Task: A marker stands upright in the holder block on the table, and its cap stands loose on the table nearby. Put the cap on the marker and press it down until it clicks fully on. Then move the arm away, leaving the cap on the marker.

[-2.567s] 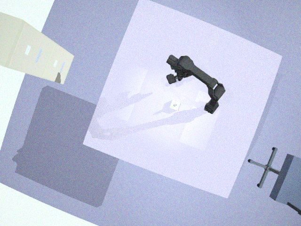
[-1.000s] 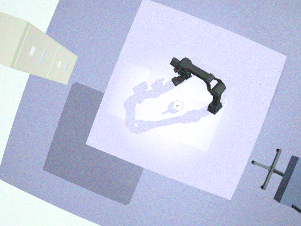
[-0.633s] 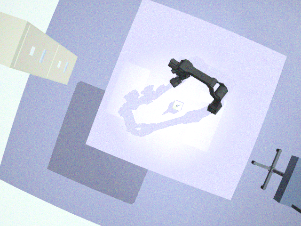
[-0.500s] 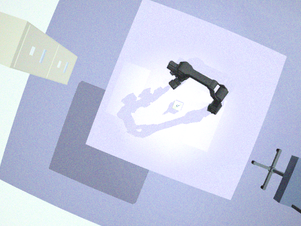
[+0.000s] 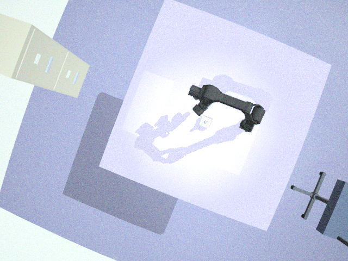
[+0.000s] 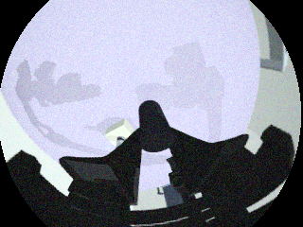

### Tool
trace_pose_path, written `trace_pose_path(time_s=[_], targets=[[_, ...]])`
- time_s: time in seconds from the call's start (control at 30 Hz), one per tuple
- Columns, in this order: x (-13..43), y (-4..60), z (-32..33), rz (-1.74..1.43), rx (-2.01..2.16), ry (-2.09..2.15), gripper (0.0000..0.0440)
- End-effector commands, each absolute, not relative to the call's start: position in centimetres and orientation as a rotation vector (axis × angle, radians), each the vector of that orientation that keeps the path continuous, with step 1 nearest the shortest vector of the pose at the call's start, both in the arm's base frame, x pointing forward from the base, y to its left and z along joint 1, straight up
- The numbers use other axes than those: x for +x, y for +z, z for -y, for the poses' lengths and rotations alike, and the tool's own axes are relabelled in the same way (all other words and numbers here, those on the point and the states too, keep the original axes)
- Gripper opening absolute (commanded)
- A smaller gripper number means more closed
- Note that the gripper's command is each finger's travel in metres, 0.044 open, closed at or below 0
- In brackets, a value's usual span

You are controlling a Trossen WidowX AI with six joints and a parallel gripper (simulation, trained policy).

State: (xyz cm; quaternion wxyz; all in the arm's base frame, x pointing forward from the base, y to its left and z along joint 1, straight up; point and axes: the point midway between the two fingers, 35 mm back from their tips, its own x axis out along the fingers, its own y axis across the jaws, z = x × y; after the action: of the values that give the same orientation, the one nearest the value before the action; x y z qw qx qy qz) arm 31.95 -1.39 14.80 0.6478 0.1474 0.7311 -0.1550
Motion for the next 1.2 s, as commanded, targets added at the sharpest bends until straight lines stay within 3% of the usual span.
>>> trace_pose_path(time_s=[0.0,0.53,1.17], targets=[[31.3,15.4,-0.4,-1.665,0.324,-0.334,0.0018],[27.9,16.9,-7.0,-1.692,0.228,-0.26,0.0],[26.2,16.5,-8.7,-1.689,0.182,-0.228,0.0]])
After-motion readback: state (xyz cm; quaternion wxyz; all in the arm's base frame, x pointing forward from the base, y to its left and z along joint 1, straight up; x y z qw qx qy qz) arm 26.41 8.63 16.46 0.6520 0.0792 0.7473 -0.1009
